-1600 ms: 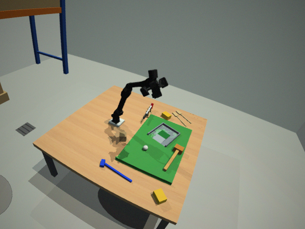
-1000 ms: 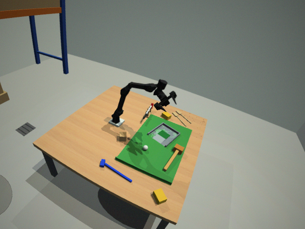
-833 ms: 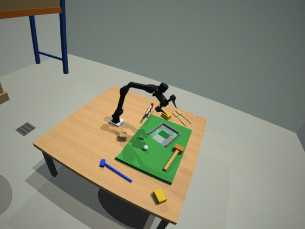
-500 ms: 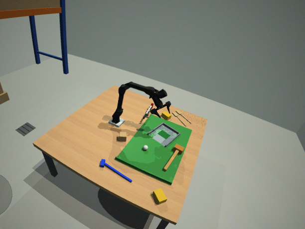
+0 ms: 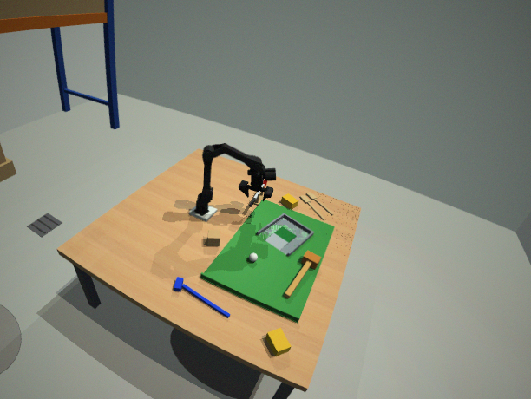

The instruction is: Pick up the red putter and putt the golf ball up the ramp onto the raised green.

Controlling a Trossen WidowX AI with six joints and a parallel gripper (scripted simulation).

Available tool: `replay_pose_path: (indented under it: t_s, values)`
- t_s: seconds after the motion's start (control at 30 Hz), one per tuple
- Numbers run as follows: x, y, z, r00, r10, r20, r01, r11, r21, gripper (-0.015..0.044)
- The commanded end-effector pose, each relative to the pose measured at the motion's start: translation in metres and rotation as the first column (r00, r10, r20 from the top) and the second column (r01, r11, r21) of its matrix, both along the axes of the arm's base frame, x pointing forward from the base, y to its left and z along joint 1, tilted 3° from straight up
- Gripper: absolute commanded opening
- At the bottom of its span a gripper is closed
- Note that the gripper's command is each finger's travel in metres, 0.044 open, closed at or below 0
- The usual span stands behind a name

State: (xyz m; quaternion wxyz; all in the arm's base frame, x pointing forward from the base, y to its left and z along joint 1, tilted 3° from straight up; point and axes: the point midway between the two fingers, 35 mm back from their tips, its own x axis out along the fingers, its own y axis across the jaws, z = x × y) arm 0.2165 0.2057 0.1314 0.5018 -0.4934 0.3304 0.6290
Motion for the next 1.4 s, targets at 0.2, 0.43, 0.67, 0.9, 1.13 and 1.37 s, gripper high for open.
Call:
replay_pose_path:
  t_s: [0.2, 0.43, 0.67, 0.9, 1.13, 1.37]
  values:
    - [-0.018, 0.004, -0.004, 0.998, -0.024, -0.064, 0.024, 1.0, 0.005, 0.044]
    - [-0.019, 0.005, -0.026, 0.998, -0.024, -0.064, 0.024, 1.0, 0.005, 0.044]
    - [-0.018, 0.007, -0.042, 0.998, -0.024, -0.064, 0.024, 1.0, 0.005, 0.044]
    - [-0.018, 0.007, -0.05, 0.998, -0.024, -0.064, 0.024, 1.0, 0.005, 0.044]
    - [-0.018, 0.008, -0.06, 0.998, -0.024, -0.064, 0.024, 1.0, 0.005, 0.044]
    - [-0.018, 0.008, -0.071, 0.998, -0.024, -0.064, 0.024, 1.0, 0.005, 0.044]
